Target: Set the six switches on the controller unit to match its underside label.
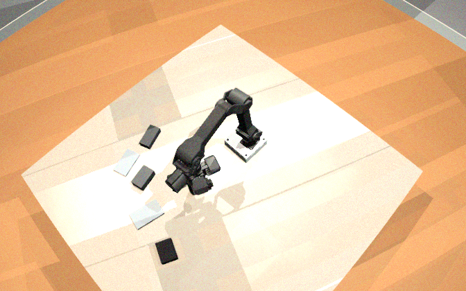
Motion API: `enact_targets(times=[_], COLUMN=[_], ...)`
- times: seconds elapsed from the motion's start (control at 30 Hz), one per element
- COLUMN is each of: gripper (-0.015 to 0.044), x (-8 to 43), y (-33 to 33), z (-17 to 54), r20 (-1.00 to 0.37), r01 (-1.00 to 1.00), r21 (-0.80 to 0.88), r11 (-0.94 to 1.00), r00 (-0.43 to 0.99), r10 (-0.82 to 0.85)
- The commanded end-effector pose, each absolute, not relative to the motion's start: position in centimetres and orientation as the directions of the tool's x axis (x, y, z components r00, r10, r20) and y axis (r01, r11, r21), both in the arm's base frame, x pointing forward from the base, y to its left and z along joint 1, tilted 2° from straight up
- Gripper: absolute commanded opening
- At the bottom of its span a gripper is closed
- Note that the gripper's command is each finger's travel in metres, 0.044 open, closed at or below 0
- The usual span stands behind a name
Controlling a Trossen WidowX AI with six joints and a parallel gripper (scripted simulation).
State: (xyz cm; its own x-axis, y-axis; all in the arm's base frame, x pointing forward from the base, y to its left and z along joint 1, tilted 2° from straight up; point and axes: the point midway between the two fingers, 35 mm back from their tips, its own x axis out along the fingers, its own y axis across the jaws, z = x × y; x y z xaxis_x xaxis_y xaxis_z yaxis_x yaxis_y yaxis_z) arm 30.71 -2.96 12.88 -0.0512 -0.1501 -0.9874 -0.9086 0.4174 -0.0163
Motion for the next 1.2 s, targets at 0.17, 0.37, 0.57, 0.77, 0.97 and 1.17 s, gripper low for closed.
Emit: enact_targets(times=[0.17,0.37,0.57,0.77,0.97,1.17], gripper=[0.0338,0.0338,0.0338,0.0338,0.0338,0.0338], x=[31.2,31.3,31.5,31.7,31.9,32.1], y=[-2.1,-1.7,-1.3,-0.9,-0.5,-0.1], z=[12.5,12.4,12.4,12.3,12.2,12.0], r20=[-0.992,-0.994,-0.995,-0.997,-0.998,-0.999], r01=[-0.907,-0.907,-0.907,-0.907,-0.907,-0.907], r21=[-0.011,-0.011,-0.011,-0.011,-0.011,-0.011], r11=[0.42,0.42,0.42,0.42,0.42,0.42], r00=[-0.043,-0.037,-0.031,-0.025,-0.018,-0.012], r10=[-0.119,-0.106,-0.092,-0.079,-0.066,-0.052])
